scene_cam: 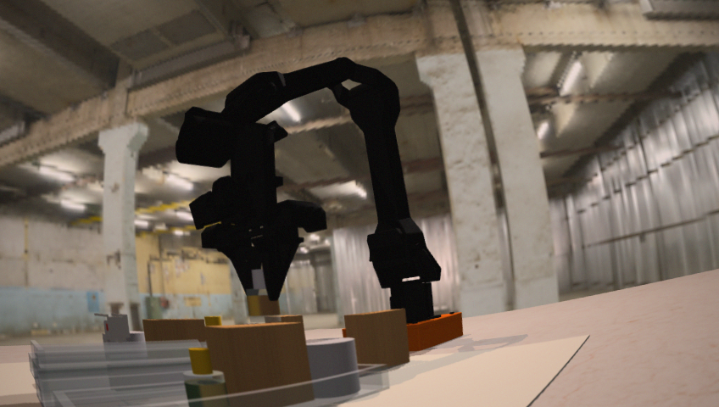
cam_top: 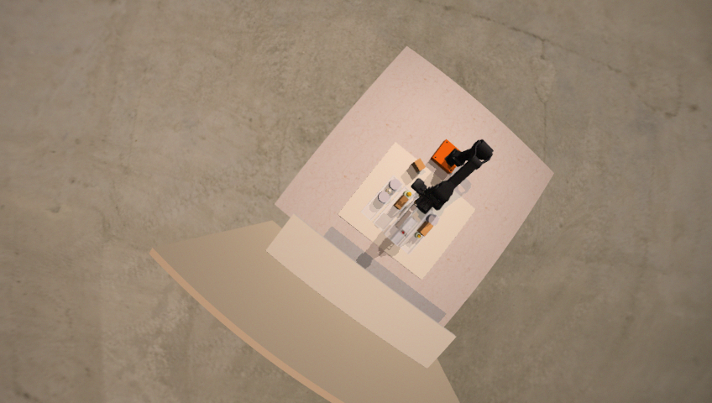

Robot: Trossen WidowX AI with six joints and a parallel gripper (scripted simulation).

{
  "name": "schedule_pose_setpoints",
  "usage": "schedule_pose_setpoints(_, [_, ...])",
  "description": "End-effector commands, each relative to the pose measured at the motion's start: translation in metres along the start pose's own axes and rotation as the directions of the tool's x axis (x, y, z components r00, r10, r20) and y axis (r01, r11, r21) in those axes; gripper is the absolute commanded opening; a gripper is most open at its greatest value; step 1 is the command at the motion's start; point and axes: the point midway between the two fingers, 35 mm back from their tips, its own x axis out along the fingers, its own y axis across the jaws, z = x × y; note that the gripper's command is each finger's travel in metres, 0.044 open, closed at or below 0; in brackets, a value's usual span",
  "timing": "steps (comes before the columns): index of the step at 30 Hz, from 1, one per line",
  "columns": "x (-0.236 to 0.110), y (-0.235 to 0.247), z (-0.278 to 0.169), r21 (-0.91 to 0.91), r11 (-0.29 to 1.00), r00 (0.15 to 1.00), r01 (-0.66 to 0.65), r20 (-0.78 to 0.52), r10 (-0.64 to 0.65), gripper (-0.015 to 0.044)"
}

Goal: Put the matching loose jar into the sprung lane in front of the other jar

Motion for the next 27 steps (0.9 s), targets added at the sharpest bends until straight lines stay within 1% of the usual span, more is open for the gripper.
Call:
schedule_pose_setpoints(1, [0.013,0.02,-0.005,0.015,1.0,1.0,-0.006,-0.002,0.006,0.0])
schedule_pose_setpoints(8, [0.018,0.023,-0.005,0.018,1.0,1.0,-0.006,-0.003,0.006,0.0])
schedule_pose_setpoints(15, [0.038,0.023,-0.006,0.018,1.0,1.0,-0.006,-0.003,0.006,0.0])
schedule_pose_setpoints(27, [0.039,0.023,-0.003,0.018,1.0,1.0,-0.006,-0.002,0.006,0.0])
